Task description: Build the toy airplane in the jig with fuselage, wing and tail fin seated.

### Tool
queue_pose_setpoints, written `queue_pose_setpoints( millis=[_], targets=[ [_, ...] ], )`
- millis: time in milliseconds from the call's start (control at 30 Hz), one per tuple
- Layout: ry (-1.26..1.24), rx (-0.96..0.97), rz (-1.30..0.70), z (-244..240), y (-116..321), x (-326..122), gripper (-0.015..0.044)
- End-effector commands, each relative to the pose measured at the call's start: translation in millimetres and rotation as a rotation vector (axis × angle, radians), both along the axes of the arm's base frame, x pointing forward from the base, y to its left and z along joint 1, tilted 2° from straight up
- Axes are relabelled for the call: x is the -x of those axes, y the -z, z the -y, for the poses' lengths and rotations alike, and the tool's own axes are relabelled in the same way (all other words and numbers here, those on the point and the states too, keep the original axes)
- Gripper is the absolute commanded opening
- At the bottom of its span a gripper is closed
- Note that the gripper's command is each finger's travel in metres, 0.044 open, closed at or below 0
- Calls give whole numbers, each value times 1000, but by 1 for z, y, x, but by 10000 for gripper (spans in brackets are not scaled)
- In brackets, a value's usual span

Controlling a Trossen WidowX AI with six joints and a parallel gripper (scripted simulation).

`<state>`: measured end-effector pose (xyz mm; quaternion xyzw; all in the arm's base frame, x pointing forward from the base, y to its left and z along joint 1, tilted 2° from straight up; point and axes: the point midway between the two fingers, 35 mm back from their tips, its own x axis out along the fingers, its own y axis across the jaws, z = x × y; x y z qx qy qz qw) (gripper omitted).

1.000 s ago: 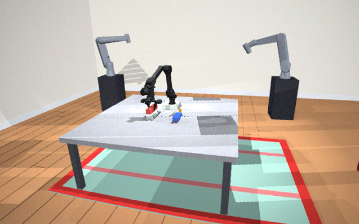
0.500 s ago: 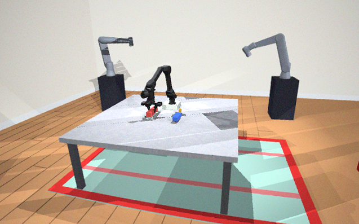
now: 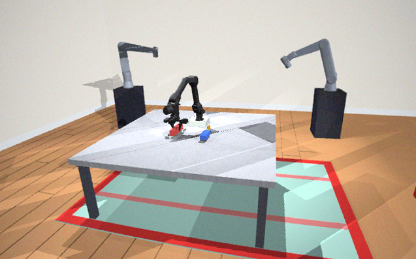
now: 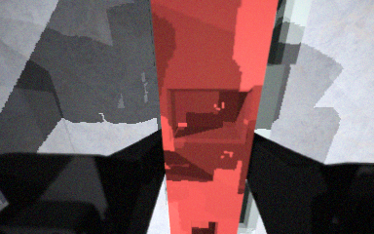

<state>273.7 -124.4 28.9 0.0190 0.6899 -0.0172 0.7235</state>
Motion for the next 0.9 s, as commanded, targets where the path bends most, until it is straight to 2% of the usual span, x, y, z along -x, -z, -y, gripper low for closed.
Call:
queue_pose_setpoints(
  millis=[0, 33, 567, 867],
  targets=[
    [0, 1, 2, 0, -1, 0, 56],
    [0, 1, 2, 0, -1, 0, 30],
    [0, 1, 2, 0, -1, 0, 440],
    [0, 1, 2, 0, -1, 0, 440]
  ],
)
